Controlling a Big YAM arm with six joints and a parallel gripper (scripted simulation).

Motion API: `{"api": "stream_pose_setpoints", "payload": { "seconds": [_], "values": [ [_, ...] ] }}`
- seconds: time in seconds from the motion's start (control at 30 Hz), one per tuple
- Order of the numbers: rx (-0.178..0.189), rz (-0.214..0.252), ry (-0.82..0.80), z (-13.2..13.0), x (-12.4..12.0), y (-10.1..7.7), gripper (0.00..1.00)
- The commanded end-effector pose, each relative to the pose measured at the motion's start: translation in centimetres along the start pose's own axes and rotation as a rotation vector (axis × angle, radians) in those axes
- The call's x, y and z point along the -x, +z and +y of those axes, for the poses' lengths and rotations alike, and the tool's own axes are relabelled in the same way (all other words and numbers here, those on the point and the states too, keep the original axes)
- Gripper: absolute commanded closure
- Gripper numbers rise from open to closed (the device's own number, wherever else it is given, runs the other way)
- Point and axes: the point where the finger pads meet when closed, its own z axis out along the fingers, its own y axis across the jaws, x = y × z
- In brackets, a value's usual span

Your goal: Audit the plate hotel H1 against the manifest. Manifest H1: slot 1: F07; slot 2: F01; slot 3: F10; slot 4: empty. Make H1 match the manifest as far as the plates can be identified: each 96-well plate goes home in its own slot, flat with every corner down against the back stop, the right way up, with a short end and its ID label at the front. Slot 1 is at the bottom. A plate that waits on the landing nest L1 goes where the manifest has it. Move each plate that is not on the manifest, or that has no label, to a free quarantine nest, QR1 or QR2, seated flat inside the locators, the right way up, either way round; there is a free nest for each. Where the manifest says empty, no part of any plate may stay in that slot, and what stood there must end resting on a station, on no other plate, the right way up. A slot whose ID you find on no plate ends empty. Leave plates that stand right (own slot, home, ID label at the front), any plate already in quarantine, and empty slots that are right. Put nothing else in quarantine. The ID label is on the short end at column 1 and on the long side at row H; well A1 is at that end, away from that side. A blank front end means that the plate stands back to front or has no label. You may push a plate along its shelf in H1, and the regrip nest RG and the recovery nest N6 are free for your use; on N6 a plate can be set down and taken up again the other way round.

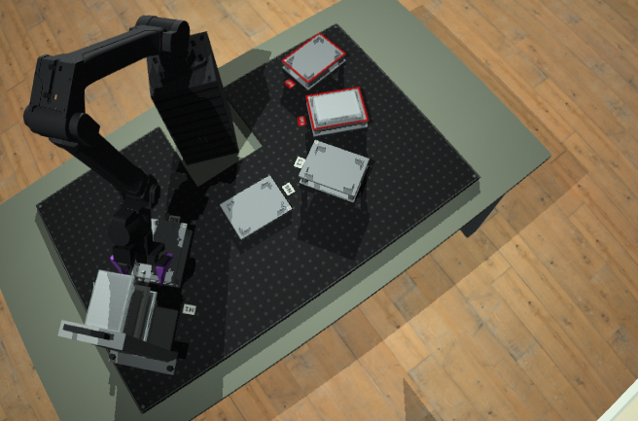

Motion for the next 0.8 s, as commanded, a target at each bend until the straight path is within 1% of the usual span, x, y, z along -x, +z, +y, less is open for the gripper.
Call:
{"api": "stream_pose_setpoints", "payload": {
  "seconds": [0.0, 0.77],
  "values": [
    [0.002, -0.046, 0.004, 0.4, 3.1, 0.2, 0.00],
    [0.002, -0.051, 0.003, 0.4, 5.5, 2.2, 0.00]
  ]
}}
